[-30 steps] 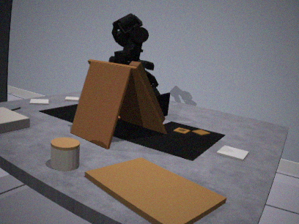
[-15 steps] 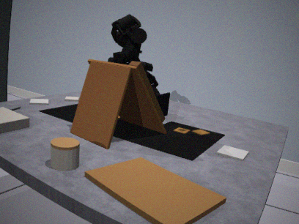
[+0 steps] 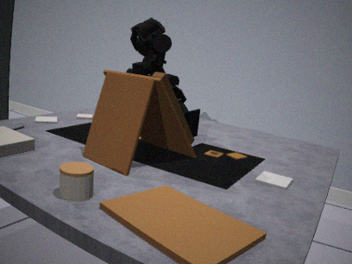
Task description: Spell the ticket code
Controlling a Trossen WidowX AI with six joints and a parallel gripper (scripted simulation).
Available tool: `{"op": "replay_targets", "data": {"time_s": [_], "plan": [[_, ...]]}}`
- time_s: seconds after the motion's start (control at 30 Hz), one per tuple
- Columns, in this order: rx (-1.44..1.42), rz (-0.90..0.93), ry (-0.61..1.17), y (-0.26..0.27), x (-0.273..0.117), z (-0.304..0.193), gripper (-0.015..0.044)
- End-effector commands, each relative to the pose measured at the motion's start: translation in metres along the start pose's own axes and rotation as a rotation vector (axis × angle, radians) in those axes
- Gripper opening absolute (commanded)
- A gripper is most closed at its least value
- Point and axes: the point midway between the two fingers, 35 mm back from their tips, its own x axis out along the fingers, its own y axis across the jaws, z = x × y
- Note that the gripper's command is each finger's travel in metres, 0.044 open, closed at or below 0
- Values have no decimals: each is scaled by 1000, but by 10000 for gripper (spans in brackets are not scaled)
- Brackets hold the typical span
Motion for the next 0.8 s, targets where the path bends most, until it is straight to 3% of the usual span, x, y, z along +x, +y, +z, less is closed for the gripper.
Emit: {"op": "replay_targets", "data": {"time_s": [0.0,0.77], "plan": [[0,-1,-4,2,-1,0,0],[1,0,-4,10,-2,0,0]]}}
